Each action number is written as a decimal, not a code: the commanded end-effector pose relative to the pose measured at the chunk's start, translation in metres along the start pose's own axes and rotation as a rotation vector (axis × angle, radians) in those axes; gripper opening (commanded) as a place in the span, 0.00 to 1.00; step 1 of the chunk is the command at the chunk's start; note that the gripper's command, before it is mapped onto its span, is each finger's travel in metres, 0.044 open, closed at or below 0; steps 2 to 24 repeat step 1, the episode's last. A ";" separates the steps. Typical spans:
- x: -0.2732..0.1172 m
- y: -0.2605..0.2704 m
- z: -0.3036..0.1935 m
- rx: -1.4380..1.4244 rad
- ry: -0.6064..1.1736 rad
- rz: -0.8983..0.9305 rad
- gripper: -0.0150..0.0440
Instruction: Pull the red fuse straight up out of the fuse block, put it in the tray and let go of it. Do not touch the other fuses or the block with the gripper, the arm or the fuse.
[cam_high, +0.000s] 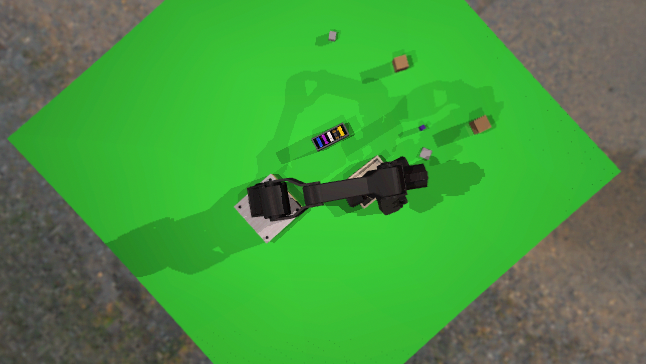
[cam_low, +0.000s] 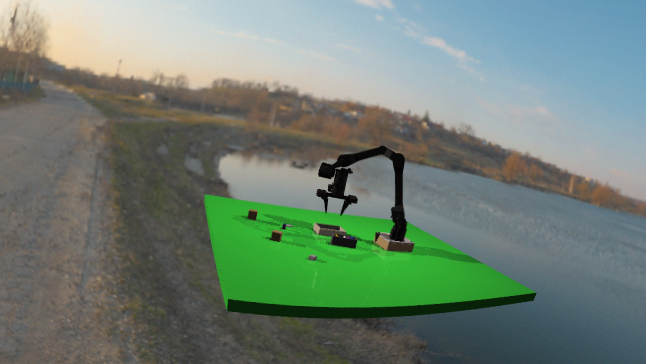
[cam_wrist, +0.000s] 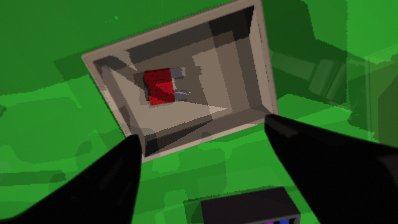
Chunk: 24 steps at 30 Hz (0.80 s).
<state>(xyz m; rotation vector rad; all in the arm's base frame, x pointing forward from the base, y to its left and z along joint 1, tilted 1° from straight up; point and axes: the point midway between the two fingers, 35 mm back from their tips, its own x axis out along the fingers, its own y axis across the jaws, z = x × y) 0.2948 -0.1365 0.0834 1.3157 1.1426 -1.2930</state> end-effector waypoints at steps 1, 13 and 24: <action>0.000 0.000 0.000 0.000 0.000 0.000 0.81; 0.000 0.000 0.000 0.000 0.000 0.000 0.81; 0.000 0.000 0.000 0.000 0.000 0.000 0.81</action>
